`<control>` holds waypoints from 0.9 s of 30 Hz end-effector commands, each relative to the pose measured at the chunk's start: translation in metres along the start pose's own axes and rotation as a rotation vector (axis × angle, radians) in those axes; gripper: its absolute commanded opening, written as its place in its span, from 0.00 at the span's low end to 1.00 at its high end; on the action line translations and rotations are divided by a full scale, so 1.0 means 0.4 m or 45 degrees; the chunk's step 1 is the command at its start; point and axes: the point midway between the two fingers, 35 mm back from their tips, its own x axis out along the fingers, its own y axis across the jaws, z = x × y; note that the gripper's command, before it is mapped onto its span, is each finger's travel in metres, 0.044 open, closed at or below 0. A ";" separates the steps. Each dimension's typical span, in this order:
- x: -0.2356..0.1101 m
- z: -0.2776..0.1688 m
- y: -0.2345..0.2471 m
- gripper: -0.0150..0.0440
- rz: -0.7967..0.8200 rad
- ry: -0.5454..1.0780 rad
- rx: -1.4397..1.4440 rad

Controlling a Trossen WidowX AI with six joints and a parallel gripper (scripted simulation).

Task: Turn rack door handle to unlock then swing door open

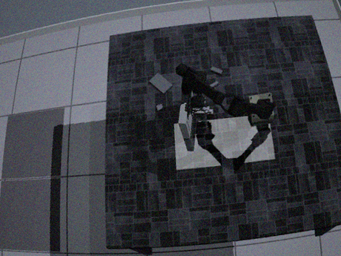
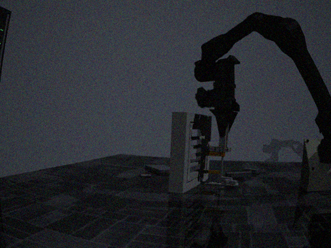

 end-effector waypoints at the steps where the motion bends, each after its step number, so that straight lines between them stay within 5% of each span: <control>1: 0.004 -0.003 0.003 0.58 0.008 -0.002 0.010; 4: 0.004 -0.003 0.003 0.45 0.008 -0.002 0.010; 17: 0.004 -0.003 0.003 0.30 0.008 -0.002 0.010; 27: 0.004 -0.003 0.003 0.30 0.008 -0.001 0.353</control>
